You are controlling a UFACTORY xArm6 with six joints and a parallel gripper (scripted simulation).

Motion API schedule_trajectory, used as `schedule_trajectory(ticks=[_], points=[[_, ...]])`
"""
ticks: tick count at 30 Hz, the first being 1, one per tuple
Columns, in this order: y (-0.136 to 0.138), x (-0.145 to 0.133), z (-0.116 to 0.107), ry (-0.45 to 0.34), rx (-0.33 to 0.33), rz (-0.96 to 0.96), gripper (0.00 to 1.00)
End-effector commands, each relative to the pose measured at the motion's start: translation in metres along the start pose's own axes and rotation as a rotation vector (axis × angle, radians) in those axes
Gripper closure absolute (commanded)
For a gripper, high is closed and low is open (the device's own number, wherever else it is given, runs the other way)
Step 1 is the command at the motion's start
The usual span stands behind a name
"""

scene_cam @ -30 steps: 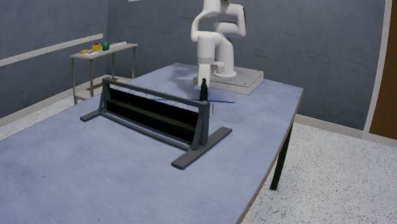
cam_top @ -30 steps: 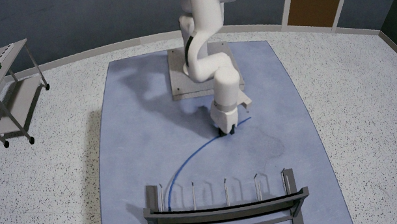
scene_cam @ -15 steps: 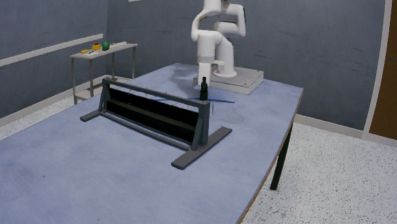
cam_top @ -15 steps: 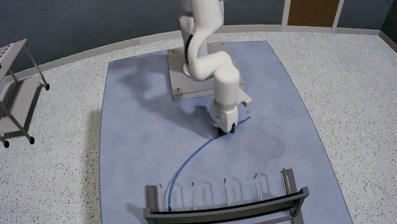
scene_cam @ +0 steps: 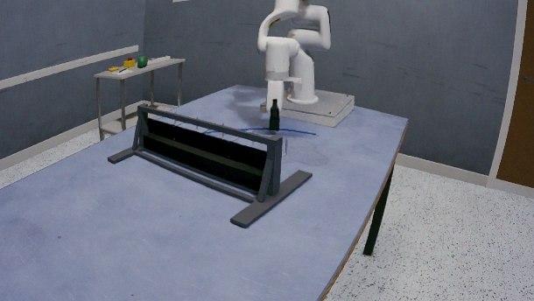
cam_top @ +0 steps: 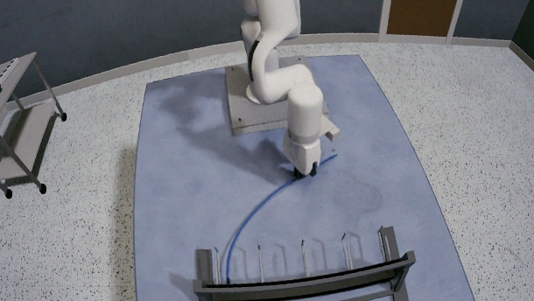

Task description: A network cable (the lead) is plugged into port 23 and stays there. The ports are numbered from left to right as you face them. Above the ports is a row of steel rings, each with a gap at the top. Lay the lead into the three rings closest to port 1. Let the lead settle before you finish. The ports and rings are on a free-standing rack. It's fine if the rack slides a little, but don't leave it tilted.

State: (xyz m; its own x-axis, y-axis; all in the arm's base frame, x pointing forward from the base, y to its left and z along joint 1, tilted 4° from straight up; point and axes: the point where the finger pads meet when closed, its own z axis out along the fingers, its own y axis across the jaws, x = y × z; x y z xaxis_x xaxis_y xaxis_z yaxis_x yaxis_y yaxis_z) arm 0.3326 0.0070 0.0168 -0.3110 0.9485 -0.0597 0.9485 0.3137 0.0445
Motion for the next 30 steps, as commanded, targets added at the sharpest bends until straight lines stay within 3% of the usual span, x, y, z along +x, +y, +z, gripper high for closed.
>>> schedule_trajectory(ticks=[1,30], points=[[0.001,0.000,-0.008,-0.001,-0.003,0.000,1.00],[0.001,0.000,-0.021,-0.001,-0.003,0.000,1.00]])
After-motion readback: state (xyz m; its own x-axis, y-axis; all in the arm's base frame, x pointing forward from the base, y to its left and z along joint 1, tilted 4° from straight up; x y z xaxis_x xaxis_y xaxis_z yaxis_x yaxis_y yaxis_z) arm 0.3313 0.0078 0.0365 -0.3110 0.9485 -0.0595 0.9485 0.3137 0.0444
